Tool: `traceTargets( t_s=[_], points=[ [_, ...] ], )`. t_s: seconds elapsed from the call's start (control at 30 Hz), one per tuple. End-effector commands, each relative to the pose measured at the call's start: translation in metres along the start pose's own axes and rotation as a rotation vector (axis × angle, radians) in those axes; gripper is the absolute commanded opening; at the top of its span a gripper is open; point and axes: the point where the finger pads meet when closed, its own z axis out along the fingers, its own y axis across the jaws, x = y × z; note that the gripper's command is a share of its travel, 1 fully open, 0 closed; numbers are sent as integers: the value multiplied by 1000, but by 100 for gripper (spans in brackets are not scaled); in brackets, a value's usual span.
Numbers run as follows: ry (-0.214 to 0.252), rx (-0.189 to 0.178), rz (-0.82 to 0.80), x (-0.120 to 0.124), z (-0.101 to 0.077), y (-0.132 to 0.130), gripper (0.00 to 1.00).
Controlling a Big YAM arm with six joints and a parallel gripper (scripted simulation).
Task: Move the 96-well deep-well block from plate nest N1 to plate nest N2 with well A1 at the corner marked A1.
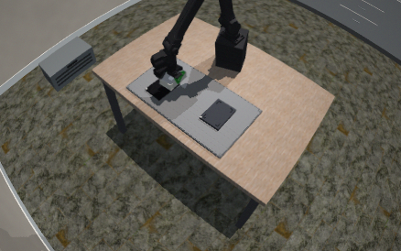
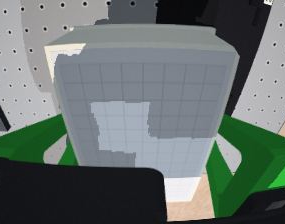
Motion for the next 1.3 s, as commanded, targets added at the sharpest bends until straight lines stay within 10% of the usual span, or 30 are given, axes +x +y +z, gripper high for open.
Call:
traceTargets(
  t_s=[0.0,1.27],
  points=[
    [-53,16,8,-16,-15,11,0],
    [-45,4,11,0,-13,123,0]
  ],
)
